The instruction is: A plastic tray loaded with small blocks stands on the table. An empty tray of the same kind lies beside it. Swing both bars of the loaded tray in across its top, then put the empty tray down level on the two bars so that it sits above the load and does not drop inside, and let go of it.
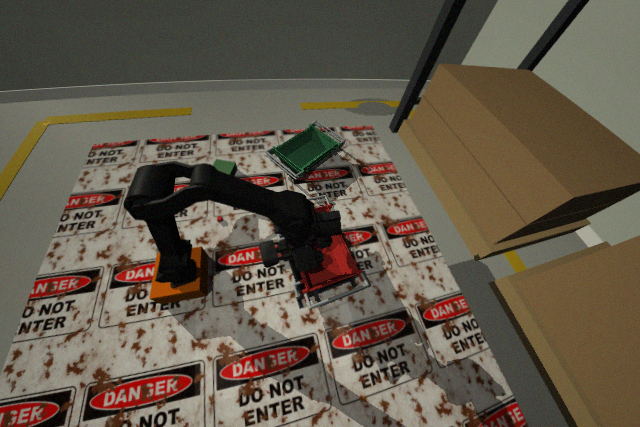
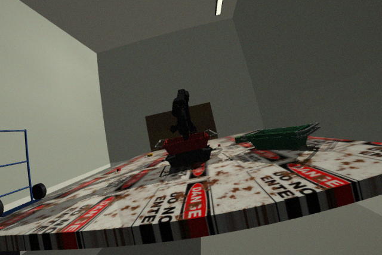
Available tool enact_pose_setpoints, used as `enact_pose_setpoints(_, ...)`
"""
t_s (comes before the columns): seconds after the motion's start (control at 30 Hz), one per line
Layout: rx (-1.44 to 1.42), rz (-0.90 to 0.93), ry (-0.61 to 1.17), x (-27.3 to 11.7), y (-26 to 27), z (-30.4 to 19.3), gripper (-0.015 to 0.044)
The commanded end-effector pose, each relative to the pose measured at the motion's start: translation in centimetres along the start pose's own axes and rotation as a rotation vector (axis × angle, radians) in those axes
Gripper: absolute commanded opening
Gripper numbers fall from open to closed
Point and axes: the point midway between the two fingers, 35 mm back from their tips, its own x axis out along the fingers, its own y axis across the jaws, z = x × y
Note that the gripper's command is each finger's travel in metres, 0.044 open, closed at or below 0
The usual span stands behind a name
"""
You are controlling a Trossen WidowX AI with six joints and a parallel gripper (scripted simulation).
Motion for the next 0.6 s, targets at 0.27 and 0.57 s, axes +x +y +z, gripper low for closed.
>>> enact_pose_setpoints(0.27, -0.001, -0.049, 0.002, 0.85, -1.17, -0.07, 0.0088)
enact_pose_setpoints(0.57, -0.001, -0.049, 0.002, 0.85, -1.17, -0.07, 0.0220)
